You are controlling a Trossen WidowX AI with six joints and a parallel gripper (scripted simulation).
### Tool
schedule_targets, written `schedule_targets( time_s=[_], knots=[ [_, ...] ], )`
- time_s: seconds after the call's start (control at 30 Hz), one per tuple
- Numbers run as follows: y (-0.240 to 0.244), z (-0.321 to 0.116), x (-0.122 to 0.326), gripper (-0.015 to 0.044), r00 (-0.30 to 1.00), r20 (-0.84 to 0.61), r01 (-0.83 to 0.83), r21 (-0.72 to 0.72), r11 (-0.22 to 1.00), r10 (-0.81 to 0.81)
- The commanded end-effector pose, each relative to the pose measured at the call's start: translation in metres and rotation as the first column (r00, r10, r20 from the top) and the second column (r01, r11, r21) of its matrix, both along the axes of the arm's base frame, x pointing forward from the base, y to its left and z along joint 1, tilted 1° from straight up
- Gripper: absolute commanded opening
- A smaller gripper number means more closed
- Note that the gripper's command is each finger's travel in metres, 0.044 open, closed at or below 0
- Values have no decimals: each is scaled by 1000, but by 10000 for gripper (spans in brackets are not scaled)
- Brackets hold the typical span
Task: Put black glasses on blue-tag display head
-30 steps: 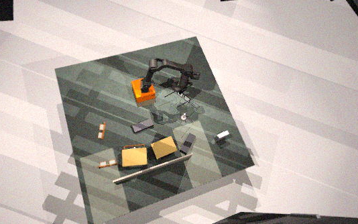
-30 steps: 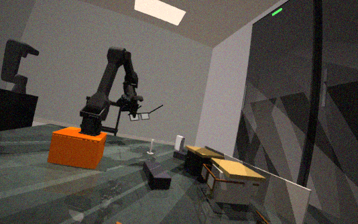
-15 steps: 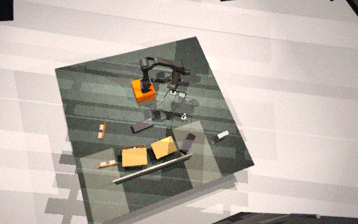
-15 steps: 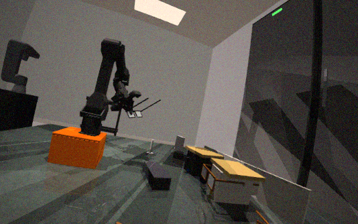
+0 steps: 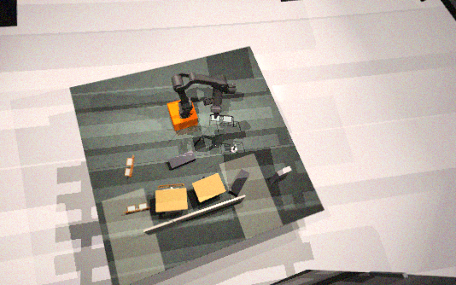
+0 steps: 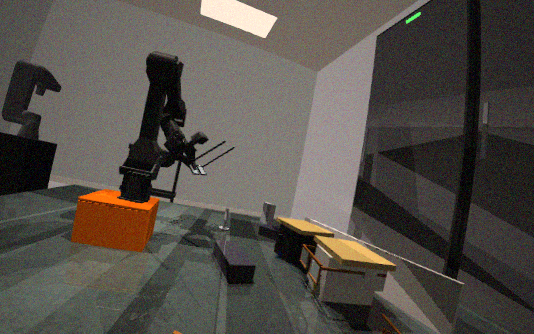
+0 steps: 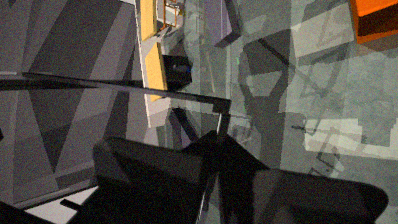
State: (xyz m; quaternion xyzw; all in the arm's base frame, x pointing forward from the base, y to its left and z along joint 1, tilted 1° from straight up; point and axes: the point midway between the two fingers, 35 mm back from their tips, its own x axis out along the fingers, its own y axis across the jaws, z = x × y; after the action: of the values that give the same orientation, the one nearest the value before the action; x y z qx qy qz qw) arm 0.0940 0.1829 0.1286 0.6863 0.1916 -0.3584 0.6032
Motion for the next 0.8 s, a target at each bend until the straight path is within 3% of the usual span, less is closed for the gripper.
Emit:
schedule_targets(
  time_s=[0.0, 0.5, 0.77],
  knots=[
    [0, 0, 0, 0, 1000, -1, 3, 4, 1000, -3],
    [0, 0, 0, 0, 1000, -1, 10, 8, 1000, -10],
    [-5, -6, 12, 0, 964, -17, 265, 163, 950, -266]
  ],
)
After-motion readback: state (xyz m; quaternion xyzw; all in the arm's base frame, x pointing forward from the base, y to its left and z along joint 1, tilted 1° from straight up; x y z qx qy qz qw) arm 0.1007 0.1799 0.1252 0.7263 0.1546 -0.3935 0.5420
